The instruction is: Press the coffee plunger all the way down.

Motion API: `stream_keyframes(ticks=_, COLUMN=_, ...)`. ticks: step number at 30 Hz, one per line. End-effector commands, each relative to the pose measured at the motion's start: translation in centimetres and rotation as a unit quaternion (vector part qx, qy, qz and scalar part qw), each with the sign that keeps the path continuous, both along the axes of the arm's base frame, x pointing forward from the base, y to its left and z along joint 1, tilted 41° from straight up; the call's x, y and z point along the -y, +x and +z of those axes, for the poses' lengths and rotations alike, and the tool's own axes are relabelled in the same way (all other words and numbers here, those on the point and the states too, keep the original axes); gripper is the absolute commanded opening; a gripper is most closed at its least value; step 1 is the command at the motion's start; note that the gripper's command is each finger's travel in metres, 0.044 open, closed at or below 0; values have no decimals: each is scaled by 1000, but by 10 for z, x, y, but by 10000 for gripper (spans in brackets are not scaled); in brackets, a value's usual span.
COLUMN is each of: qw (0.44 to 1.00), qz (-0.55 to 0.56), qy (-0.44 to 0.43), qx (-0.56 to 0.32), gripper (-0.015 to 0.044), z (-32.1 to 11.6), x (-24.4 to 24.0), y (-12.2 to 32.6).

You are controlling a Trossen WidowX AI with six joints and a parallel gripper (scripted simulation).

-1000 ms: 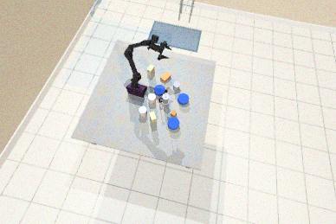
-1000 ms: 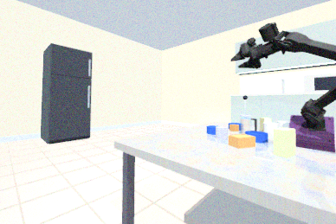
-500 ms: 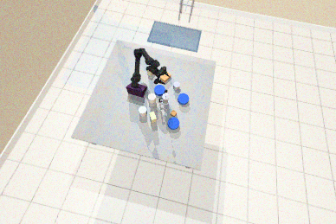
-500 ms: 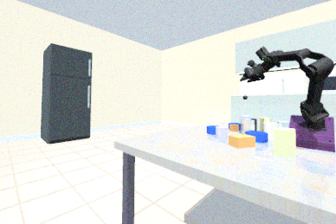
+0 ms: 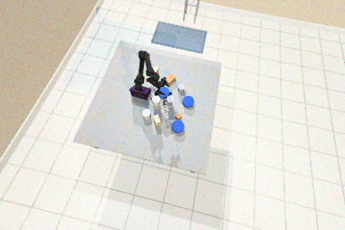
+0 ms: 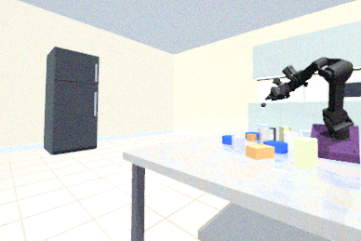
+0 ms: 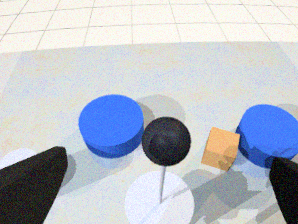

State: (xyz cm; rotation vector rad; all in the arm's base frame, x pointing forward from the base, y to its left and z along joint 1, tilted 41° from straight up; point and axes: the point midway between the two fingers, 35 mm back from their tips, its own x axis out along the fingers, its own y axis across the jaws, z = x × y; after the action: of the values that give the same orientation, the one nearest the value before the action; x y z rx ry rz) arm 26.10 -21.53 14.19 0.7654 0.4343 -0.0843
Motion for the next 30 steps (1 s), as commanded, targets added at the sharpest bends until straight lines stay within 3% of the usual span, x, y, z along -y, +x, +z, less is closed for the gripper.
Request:
stream_keyframes(ticks=1, qw=1000, qz=-3, qy=0, qx=1, gripper=440, z=-6, x=-5, y=2)
stream_keyframes(ticks=30, qw=1000, qz=-2, qy=-1, qx=2, gripper=440, z=-22, x=-9, y=38)
